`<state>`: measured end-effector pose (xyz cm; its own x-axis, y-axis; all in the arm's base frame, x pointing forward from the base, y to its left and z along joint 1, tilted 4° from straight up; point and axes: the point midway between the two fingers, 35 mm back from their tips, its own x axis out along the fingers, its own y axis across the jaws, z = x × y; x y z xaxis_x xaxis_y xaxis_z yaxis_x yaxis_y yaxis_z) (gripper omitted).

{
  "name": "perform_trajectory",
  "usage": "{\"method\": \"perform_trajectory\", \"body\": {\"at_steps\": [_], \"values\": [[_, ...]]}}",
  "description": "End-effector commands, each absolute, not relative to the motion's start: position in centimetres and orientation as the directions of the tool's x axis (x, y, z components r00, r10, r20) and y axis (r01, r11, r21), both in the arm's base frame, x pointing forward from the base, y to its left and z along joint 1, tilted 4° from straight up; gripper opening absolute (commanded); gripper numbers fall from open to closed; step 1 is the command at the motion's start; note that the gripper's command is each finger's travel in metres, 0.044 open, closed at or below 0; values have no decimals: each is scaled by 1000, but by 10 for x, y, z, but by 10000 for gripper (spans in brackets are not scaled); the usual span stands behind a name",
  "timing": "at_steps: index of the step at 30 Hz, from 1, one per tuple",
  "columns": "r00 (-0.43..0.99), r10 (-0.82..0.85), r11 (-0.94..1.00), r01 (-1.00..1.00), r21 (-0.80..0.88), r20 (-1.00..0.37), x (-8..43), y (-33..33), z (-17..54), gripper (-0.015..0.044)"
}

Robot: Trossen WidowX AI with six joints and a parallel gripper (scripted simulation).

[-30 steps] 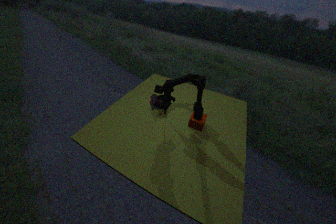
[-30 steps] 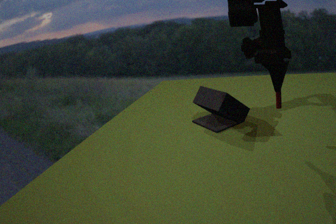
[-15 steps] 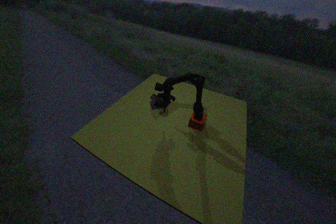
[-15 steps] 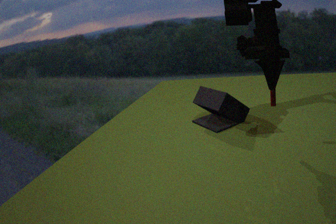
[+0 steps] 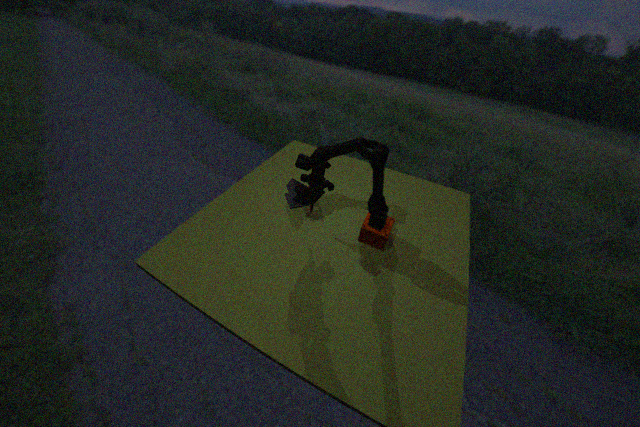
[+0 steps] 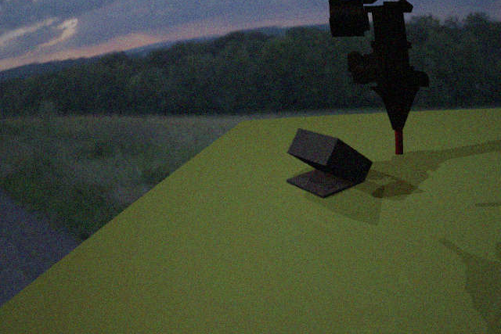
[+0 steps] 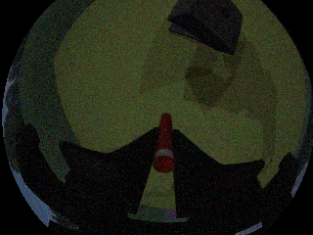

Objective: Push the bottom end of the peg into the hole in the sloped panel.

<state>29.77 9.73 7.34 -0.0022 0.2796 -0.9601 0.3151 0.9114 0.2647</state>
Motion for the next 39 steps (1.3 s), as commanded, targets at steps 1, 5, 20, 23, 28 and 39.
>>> {"method": "perform_trajectory", "body": {"at_steps": [1, 5, 20, 23, 28, 39], "values": [[-3, 294, 897, 345, 275, -956, 302, 95, 73, 0], [2, 306, 883, 374, 284, -952, 306, 91, 74, 0], [23, 350, 820, 477, 318, -937, 321, 75, 75, 0], [28, 358, 805, 496, 324, -933, 324, 72, 76, 0], [38, 372, 781, 528, 335, -927, 328, 66, 76, 0], [60, 402, 721, 594, 356, -914, 338, 52, 78, 0]]}}
